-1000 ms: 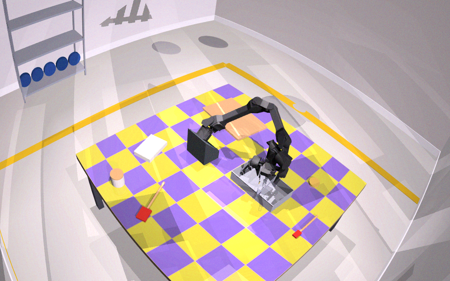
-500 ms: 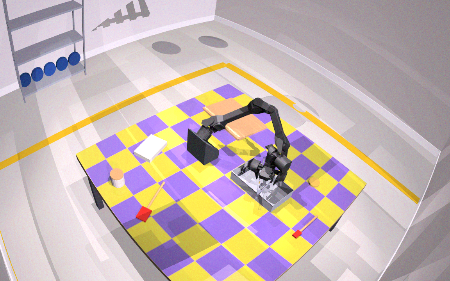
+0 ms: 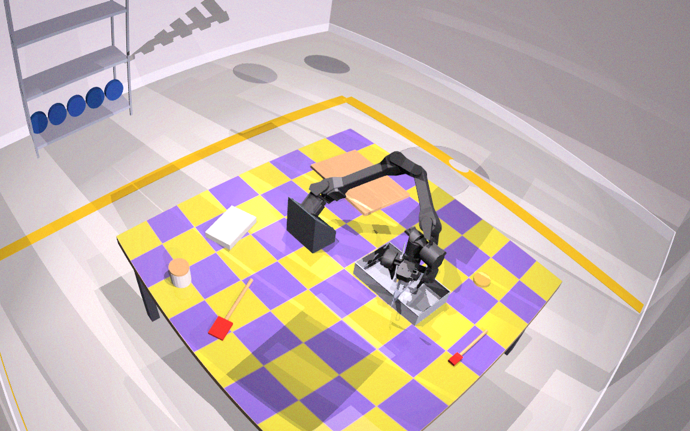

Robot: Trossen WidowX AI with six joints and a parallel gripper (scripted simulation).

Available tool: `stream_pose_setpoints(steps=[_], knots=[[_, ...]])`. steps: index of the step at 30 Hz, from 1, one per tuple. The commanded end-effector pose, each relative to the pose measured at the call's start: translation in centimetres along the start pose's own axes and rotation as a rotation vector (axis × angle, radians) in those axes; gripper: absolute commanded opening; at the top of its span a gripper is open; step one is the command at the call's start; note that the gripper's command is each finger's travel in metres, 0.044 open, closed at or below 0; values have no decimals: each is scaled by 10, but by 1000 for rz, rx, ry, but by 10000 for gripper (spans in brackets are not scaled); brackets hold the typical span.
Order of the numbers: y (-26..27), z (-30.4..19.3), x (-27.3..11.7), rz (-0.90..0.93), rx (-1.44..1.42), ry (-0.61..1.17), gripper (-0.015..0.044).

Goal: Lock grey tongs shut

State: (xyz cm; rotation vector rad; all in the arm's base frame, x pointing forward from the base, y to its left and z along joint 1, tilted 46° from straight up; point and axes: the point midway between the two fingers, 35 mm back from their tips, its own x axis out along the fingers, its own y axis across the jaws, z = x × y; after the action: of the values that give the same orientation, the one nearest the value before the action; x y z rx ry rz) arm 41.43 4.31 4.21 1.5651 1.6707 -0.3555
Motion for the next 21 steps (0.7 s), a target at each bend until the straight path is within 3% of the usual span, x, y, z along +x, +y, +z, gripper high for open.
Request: stream_pose_setpoints(steps=[1,13,16,21], knots=[[-2,-3,10,-6,4,8,440],[-4,-4,22,-5,4,10,440],[-2,-2,18,-1,0,4,361],[-2,-2,18,-1,0,4,328]])
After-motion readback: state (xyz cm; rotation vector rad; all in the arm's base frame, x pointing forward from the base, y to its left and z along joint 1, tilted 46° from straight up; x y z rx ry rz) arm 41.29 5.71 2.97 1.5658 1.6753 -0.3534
